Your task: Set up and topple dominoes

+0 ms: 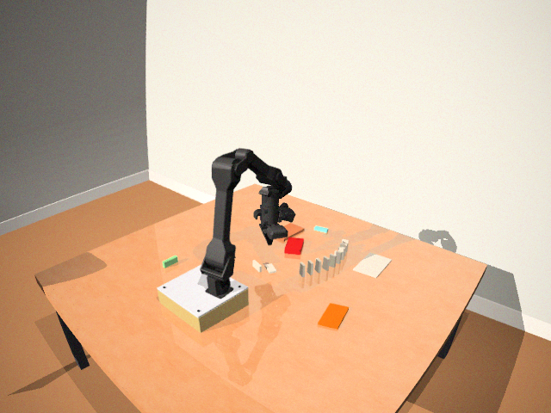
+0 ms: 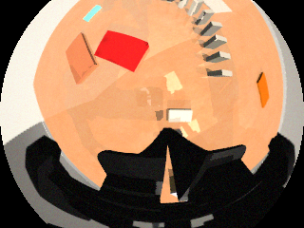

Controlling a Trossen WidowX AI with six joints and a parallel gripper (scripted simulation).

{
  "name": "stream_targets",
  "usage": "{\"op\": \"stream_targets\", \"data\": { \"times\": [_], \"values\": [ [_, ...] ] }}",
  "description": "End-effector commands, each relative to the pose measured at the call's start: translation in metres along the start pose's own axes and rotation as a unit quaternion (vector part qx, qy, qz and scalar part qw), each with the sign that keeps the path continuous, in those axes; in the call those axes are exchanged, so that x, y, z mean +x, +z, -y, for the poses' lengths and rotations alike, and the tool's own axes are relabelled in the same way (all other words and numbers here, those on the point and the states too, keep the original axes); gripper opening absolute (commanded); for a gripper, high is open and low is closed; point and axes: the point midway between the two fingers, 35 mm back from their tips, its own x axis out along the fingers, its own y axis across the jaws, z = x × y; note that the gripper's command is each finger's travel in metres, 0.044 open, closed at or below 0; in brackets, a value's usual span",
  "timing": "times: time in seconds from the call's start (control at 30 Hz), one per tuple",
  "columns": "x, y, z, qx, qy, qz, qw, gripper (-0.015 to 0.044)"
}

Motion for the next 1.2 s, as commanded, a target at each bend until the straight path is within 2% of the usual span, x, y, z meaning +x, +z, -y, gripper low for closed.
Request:
{"op": "stream_targets", "data": {
  "times": [0.0,0.43,0.6,0.67,1.17],
  "values": [
    [0.000,0.000,0.000,0.003,0.001,0.001,1.000,0.0000],
    [0.003,0.000,-0.001,0.003,0.001,0.001,1.000,0.0000],
    [0.070,0.001,-0.002,0.003,0.001,0.001,1.000,0.0000],
    [0.080,0.000,-0.001,0.003,0.001,0.000,1.000,0.0000],
    [0.080,0.001,0.014,0.003,0.000,0.001,1.000,0.0000]
  ]
}}
